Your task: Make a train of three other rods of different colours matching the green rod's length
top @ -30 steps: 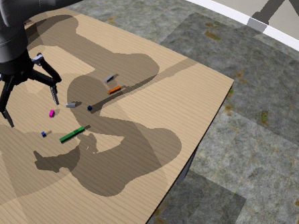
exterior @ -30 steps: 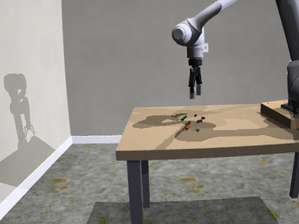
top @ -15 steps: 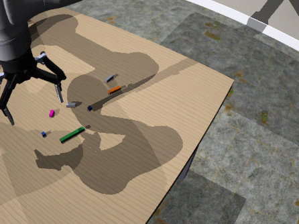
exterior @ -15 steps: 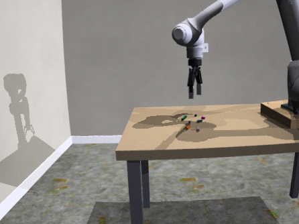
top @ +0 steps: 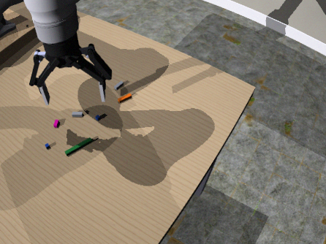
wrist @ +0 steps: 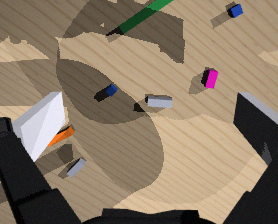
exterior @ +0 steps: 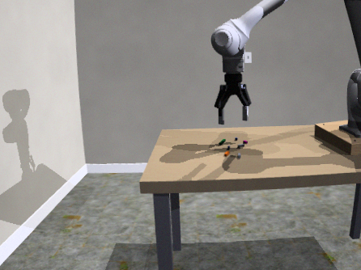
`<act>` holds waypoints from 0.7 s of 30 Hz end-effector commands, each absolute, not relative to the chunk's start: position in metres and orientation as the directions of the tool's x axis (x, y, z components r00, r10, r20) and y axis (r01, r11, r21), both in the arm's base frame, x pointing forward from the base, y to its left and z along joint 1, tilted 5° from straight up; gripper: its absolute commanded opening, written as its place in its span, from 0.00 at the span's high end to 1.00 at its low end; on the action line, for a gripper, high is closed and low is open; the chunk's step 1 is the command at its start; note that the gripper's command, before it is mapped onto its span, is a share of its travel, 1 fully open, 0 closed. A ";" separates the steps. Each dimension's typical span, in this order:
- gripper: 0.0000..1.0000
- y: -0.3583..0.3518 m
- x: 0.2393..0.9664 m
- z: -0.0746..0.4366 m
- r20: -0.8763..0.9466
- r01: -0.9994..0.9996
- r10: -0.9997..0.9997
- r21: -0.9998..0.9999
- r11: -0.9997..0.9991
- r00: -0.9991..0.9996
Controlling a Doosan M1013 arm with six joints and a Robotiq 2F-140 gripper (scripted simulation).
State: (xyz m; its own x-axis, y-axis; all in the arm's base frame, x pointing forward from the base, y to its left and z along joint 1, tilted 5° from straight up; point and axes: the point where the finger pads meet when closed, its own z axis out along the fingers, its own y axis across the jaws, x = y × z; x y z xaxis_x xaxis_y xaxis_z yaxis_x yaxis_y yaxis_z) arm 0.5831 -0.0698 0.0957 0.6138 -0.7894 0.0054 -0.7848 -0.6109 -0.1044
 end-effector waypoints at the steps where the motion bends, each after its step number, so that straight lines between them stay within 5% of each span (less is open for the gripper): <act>1: 0.00 -0.035 0.588 0.095 0.005 -0.877 -0.880 -0.084 -0.474 0.475; 21: 0.00 0.099 0.585 0.091 -0.045 -0.992 -0.994 -0.075 0.100 -0.097</act>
State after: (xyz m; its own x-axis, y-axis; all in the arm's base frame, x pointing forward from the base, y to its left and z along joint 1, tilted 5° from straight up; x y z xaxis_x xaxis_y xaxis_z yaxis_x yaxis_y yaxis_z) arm 0.5864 0.0857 0.0910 -0.0288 -0.9979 -0.0572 -0.9963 0.0333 -0.0789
